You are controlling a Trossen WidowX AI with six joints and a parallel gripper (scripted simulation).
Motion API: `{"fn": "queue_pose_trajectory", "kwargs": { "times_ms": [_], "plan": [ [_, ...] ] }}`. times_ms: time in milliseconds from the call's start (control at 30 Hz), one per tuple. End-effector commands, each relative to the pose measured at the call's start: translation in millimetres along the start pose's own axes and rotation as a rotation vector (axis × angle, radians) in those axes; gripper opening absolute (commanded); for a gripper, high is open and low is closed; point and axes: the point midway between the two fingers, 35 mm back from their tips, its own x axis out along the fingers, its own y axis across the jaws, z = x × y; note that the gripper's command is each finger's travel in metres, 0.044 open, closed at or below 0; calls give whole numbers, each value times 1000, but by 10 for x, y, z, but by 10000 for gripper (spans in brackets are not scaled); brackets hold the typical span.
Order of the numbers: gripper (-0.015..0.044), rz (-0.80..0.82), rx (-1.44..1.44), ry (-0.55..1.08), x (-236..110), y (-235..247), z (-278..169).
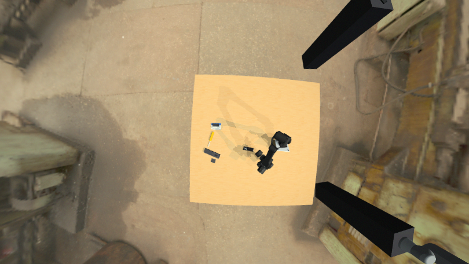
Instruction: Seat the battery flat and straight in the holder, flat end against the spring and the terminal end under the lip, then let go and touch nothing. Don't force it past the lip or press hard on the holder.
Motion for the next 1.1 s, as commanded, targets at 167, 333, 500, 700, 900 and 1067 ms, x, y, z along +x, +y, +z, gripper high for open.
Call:
{"fn": "queue_pose_trajectory", "kwargs": {
  "times_ms": [167, 333, 500, 700, 900, 1067],
  "plan": [
    [0, 5, 5, -4, -548, 11, 41],
    [0, 6, 7, -3, -805, 20, 13],
    [0, 6, 7, -3, -805, 20, 13],
    [26, 2, -15, -1, -777, 17, 7],
    [184, 2, -519, -3, -570, 88, 21],
    [237, 2, -996, -4, -378, 150, 18]
  ]
}}
